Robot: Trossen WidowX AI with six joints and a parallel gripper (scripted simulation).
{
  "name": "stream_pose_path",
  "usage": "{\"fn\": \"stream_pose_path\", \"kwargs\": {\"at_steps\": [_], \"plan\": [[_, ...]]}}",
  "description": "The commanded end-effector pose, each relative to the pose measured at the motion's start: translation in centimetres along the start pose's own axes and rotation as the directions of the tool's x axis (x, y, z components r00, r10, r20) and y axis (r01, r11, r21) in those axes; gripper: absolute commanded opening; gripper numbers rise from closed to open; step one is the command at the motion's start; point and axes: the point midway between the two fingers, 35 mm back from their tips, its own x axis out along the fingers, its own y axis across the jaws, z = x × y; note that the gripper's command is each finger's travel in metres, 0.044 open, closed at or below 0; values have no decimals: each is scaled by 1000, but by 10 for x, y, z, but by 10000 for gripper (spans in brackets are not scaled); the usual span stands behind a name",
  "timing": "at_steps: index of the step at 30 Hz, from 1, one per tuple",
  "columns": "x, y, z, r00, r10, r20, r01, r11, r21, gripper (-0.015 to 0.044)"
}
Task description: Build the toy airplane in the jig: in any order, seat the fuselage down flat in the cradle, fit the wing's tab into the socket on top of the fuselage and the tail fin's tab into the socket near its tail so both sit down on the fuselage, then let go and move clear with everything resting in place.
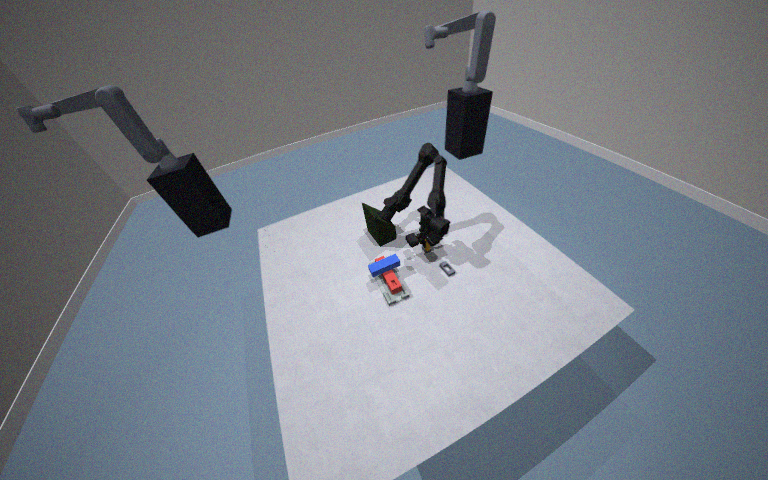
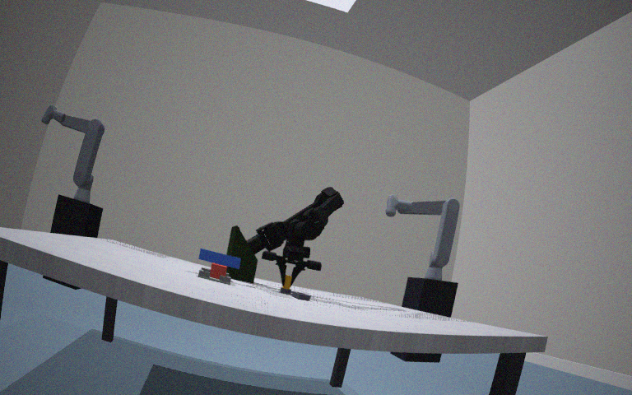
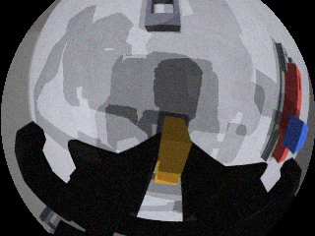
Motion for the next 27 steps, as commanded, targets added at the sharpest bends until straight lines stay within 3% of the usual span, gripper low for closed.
{"fn": "stream_pose_path", "kwargs": {"at_steps": [1, 3, 27], "plan": [[0, 0, 0, 1000, 3, -1, -3, 1000, 5, 32], [0, 0, 0, 1000, 3, -1, -3, 1000, 5, 0], [-59, -4, 9, 1000, -23, 4, 23, 1000, 4, 0]]}}
